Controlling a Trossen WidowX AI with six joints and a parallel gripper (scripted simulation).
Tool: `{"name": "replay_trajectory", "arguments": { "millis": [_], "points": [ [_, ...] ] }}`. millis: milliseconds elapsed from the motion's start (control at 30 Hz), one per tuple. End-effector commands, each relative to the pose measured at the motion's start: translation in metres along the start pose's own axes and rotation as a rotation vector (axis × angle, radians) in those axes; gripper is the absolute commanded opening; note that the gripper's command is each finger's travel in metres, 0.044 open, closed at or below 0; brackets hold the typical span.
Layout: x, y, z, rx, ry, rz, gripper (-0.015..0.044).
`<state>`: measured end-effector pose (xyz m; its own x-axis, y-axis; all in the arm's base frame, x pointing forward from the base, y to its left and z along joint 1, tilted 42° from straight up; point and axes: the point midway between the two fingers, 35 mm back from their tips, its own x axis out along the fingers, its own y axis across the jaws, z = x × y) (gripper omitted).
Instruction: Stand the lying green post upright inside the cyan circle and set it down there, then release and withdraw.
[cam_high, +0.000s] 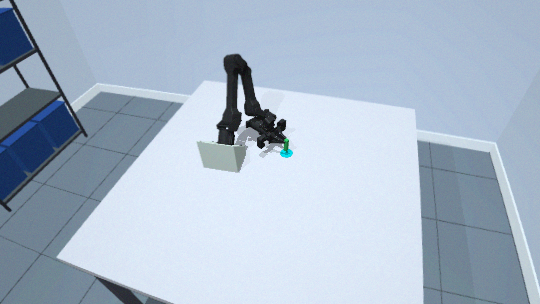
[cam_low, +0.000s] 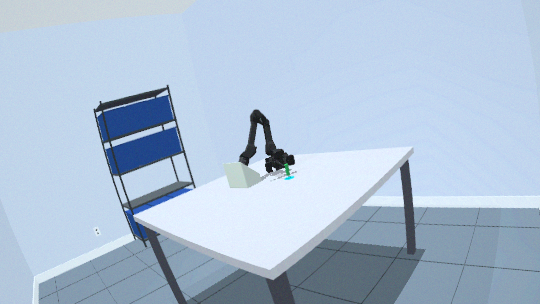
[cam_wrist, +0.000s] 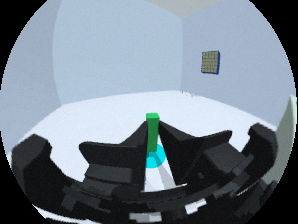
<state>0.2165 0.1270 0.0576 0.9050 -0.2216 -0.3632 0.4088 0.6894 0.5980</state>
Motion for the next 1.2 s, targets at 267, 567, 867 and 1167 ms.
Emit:
{"name": "replay_trajectory", "arguments": {
  "millis": [267,567,867,1167],
  "points": [
    [0.003,0.001,-0.017,0.000,0.001,-0.001,0.0023],
    [0.003,0.001,-0.017,0.000,0.001,-0.001,0.0075],
    [0.003,0.001,-0.017,0.000,0.001,-0.001,0.0311],
    [0.002,0.004,-0.005,0.002,0.003,-0.004,0.0400]
  ]
}}
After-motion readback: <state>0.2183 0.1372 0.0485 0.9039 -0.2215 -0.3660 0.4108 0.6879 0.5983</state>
